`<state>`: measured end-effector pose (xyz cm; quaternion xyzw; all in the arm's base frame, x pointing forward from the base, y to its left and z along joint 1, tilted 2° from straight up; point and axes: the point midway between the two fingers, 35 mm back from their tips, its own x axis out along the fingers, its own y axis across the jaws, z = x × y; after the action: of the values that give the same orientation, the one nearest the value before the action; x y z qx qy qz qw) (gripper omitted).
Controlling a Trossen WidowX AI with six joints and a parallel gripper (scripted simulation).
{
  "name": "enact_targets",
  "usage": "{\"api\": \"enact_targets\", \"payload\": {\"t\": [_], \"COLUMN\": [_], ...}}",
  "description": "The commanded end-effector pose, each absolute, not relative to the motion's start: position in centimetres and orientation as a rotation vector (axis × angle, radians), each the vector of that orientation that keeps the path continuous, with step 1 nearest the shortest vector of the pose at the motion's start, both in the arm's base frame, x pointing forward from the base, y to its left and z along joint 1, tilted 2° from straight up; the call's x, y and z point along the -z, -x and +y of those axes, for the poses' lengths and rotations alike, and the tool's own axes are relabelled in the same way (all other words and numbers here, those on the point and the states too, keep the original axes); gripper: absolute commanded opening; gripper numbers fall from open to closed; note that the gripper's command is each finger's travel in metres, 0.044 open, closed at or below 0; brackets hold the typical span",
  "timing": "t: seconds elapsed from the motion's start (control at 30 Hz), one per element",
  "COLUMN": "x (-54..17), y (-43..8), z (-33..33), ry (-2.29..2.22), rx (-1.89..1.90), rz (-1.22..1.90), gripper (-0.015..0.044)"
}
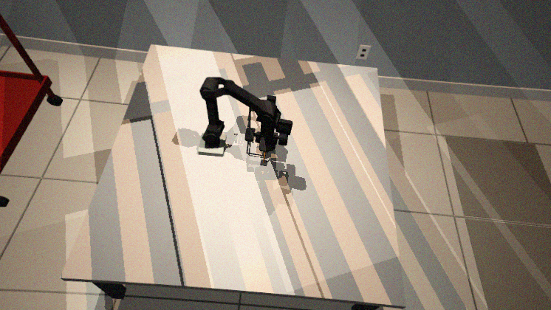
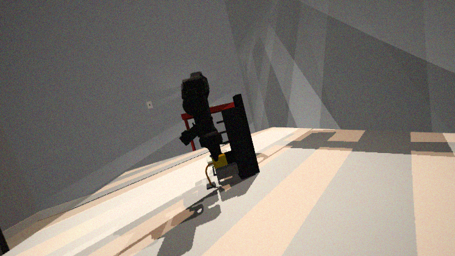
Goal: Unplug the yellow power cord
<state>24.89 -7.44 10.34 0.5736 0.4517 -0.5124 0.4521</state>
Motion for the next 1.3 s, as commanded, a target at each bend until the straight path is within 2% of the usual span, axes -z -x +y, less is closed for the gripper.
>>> {"api": "enact_targets", "payload": {"t": [0.0, 0.67, 1.2, 1.27], "x": [-10.4, -10.5, -10.5, -10.8], "y": [-24.7, -23.8, -23.6, -23.4], "z": [-9.2, -12.3, -12.5, -14.1], "ry": [-1.4, -1.396, -1.395, -1.394], "rx": [1.299, 1.304, 1.307, 1.308], "rz": [1.081, 1.08, 1.081, 1.08], "gripper": [0.0, 0.0, 0.042, 0.044]}}
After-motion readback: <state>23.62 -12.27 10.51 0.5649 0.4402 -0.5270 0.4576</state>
